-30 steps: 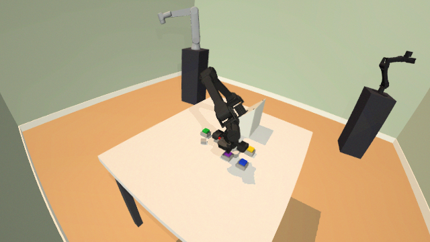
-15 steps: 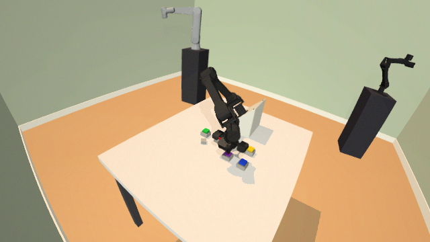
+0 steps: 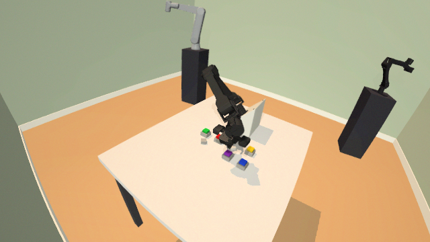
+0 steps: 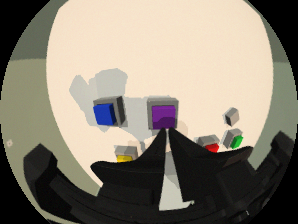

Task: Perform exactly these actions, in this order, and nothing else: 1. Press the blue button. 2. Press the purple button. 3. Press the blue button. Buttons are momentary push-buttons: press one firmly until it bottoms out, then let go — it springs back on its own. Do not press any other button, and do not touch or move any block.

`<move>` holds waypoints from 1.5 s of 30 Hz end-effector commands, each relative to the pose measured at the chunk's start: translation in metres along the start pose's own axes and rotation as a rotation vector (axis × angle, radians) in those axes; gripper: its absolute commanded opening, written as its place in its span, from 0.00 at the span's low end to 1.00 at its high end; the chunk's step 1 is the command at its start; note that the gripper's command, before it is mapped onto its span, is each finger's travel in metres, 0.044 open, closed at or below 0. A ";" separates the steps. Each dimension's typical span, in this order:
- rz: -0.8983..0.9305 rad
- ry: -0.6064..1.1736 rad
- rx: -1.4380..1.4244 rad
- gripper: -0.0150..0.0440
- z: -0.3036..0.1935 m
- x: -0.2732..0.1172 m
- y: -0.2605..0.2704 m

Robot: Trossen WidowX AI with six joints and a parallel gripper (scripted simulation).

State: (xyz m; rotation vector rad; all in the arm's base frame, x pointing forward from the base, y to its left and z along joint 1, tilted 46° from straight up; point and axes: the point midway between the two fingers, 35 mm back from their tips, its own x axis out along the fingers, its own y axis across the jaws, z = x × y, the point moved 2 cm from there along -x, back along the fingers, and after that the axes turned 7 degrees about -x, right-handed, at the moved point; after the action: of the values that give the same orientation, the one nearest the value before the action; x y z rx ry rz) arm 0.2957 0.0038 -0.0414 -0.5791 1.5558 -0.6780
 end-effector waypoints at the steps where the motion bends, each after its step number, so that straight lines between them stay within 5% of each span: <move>1: 0.011 -0.011 0.007 0.29 0.003 -0.040 0.001; 9: 0.008 -0.008 0.010 0.29 0.002 -0.062 0.002; 16: 0.014 -0.010 0.012 0.29 0.021 -0.064 0.084; 22: 0.014 -0.010 0.012 0.29 0.021 -0.064 0.093; 27: 0.012 -0.010 0.013 0.29 0.022 -0.005 0.093; 45: 0.011 -0.011 0.013 0.29 0.022 0.017 0.093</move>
State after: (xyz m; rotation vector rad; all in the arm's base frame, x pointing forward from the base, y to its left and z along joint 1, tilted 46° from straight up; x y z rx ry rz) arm 0.3219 0.0605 -0.1153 -0.5507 1.5359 -0.6770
